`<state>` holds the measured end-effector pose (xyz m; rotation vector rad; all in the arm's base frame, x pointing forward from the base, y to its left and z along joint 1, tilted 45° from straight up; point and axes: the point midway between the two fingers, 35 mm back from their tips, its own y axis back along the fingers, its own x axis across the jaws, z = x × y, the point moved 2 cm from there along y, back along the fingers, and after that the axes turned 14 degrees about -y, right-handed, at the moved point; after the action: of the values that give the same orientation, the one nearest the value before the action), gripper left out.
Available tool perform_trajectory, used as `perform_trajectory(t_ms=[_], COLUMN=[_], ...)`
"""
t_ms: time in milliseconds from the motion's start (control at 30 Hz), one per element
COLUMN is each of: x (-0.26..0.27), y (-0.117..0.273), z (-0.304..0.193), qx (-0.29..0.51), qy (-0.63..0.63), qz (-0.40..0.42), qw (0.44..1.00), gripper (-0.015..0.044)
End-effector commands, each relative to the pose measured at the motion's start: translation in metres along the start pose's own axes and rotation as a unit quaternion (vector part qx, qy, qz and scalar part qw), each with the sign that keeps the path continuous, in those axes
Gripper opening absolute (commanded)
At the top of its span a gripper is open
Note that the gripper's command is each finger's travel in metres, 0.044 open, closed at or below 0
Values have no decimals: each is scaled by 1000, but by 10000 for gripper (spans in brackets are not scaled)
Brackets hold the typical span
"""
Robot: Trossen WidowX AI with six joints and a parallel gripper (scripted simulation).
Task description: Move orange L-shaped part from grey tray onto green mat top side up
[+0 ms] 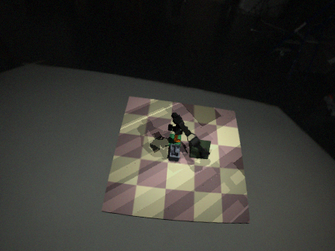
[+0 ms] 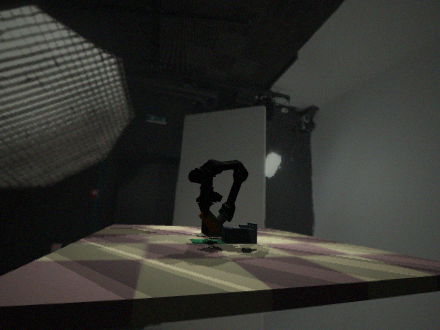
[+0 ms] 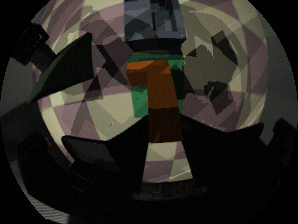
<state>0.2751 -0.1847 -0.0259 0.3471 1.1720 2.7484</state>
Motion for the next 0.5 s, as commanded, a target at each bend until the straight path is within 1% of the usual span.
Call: perform_trajectory(t_ms=[0,467], x=[1,1], y=[-6,-29], z=[0,1], qx=[-2,-3], qy=[-2,-2], qz=[-1,-1], qw=[1000,1000], gripper=[0,0])
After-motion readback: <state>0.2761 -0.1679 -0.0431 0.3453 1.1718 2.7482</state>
